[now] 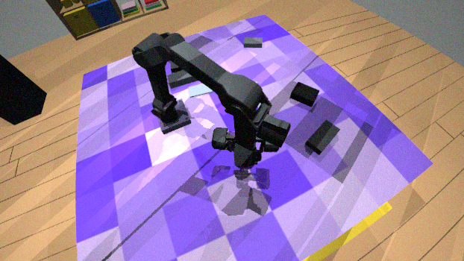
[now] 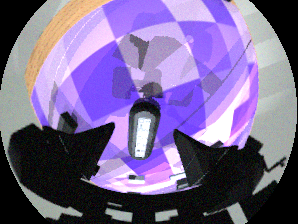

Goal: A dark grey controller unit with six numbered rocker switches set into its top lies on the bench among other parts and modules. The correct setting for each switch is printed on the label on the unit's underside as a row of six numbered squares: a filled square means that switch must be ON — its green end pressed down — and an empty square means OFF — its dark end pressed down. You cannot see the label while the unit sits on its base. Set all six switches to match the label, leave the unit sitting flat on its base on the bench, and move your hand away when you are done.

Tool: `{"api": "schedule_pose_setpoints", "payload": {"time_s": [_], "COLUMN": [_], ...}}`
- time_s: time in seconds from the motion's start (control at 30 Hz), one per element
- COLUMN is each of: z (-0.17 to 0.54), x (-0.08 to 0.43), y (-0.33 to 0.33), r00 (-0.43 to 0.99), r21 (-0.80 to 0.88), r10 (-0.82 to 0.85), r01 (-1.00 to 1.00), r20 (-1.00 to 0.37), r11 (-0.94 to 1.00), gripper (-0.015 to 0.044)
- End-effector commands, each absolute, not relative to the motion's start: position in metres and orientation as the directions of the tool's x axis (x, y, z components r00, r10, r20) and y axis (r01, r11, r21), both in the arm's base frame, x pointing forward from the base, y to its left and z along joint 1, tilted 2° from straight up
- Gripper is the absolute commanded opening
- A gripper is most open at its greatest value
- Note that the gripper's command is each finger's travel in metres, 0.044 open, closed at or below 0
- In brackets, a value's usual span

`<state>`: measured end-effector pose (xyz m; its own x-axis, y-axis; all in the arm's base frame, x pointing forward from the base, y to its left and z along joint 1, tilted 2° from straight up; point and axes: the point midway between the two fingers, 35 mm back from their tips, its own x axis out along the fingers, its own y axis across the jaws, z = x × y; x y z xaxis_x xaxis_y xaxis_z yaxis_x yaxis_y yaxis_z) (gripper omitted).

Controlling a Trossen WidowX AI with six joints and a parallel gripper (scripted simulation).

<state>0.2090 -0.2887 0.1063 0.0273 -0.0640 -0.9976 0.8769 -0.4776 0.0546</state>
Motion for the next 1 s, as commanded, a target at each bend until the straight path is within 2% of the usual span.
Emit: {"api": "schedule_pose_setpoints", "payload": {"time_s": [0.0,0.97], "z": [0.102,0.055], "x": [0.209,0.211], "y": [-0.29,-0.294], "r00": [0.025,0.027], "r21": [0.054,0.056], "r10": [-0.067,-0.066], "r01": [0.872,0.872], "r20": [-0.997,-0.997], "r11": [-0.487,-0.486], "gripper": [0.044,0.044]}}
